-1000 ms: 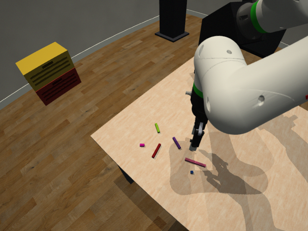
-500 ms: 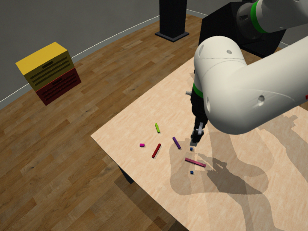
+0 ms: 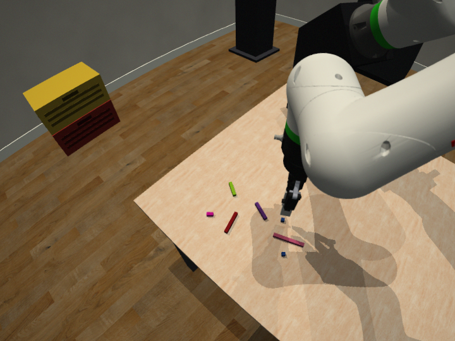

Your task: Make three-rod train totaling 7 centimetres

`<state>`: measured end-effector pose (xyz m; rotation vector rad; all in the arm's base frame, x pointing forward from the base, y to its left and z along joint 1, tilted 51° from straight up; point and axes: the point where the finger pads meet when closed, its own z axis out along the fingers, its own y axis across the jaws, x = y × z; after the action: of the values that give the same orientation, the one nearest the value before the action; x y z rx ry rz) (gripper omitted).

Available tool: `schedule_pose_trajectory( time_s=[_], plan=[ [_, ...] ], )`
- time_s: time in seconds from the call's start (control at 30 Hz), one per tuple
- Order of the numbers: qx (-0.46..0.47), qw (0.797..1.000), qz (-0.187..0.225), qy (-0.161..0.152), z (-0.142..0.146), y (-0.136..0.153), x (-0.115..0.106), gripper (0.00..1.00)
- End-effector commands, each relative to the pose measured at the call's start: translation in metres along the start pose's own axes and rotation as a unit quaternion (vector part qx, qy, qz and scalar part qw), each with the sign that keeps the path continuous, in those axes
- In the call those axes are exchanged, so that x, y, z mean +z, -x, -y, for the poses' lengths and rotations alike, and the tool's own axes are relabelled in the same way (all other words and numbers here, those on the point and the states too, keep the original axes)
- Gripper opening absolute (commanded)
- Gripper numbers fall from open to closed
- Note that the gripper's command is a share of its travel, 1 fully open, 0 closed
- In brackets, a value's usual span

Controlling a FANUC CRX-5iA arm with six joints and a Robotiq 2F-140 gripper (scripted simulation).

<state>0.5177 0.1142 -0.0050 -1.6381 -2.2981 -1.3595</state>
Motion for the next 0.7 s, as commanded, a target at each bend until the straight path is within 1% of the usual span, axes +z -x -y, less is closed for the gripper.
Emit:
schedule_pose_trajectory(
  time_s=[0.0,0.37,0.67],
  plan=[
    [-0.001,1.0,0.0,0.0,0.0,0.0,0.0,0.15],
    [-0.008,1.0,0.0,0.0,0.0,0.0,0.004,0.15],
    [-0.008,1.0,0.0,0.0,0.001,0.0,0.018,0.15]
  ],
)
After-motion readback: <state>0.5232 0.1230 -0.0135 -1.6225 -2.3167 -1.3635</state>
